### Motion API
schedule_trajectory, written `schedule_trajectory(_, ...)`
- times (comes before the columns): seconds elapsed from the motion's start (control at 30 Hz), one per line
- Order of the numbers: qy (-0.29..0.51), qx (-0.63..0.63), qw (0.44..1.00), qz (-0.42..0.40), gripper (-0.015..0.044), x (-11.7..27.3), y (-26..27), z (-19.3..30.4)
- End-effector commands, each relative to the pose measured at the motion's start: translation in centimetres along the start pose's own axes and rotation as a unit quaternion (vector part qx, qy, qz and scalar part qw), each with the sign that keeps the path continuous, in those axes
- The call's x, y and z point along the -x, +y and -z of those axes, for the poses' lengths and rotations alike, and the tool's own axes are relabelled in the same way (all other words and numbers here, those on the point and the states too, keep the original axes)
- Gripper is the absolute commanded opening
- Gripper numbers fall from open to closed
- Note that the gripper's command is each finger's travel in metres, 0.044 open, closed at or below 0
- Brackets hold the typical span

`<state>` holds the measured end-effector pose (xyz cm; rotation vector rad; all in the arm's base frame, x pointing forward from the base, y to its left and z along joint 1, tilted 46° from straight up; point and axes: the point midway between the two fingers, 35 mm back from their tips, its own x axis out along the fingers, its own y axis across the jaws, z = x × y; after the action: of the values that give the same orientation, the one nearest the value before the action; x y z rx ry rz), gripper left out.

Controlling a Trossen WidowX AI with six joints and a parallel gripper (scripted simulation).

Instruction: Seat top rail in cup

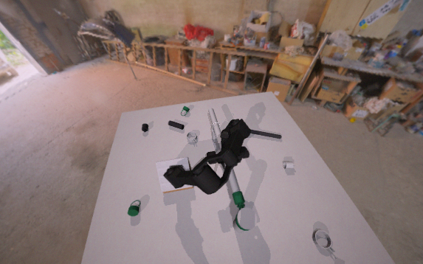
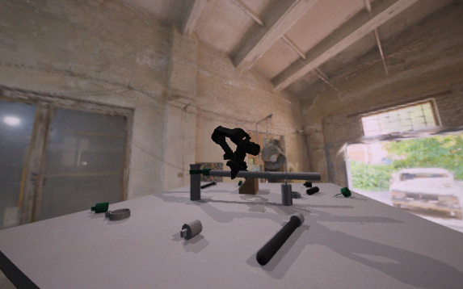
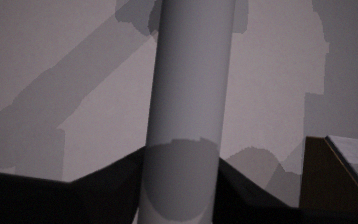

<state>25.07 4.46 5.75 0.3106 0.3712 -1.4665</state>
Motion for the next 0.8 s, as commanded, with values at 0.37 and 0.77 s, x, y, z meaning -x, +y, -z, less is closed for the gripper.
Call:
schedule_trajectory(0.37,-0.002,0.000,1.000,0.000,0.0000,0.04,0.01,-0.12)
schedule_trajectory(0.77,-0.004,0.000,1.000,0.000,0.0000,0.09,0.01,-0.30)
